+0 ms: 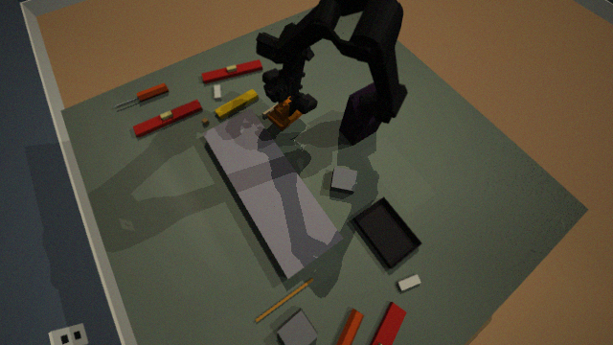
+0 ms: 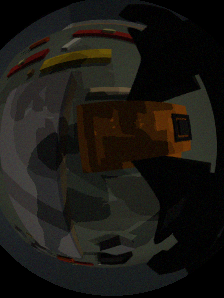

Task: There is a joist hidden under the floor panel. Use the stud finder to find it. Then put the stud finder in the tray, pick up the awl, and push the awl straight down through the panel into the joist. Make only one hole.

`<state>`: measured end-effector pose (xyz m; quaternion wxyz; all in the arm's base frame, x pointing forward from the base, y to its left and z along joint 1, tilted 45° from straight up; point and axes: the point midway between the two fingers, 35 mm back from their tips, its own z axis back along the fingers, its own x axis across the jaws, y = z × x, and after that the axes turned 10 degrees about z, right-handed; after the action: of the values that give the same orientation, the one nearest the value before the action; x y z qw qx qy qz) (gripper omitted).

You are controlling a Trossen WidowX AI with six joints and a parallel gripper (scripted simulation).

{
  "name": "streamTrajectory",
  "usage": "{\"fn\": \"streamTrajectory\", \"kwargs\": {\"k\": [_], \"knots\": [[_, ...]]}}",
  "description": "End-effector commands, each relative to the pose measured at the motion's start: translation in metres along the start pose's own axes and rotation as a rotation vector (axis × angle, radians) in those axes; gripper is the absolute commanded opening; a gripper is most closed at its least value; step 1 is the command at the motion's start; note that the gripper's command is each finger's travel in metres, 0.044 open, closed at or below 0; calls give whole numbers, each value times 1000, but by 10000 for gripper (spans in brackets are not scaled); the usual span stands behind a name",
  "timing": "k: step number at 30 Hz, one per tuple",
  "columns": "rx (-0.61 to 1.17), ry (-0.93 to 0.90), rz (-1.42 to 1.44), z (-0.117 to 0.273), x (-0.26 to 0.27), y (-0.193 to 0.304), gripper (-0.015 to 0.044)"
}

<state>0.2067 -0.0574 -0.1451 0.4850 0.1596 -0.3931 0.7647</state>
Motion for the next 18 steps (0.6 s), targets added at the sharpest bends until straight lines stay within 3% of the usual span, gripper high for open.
{"fn": "streamTrajectory", "kwargs": {"k": [1,6,18], "knots": [[-6,19,14,33,-5,-11,0],[-6,17,14,62,-2,-17,0],[0,31,-17,63,-20,-36,0]]}}
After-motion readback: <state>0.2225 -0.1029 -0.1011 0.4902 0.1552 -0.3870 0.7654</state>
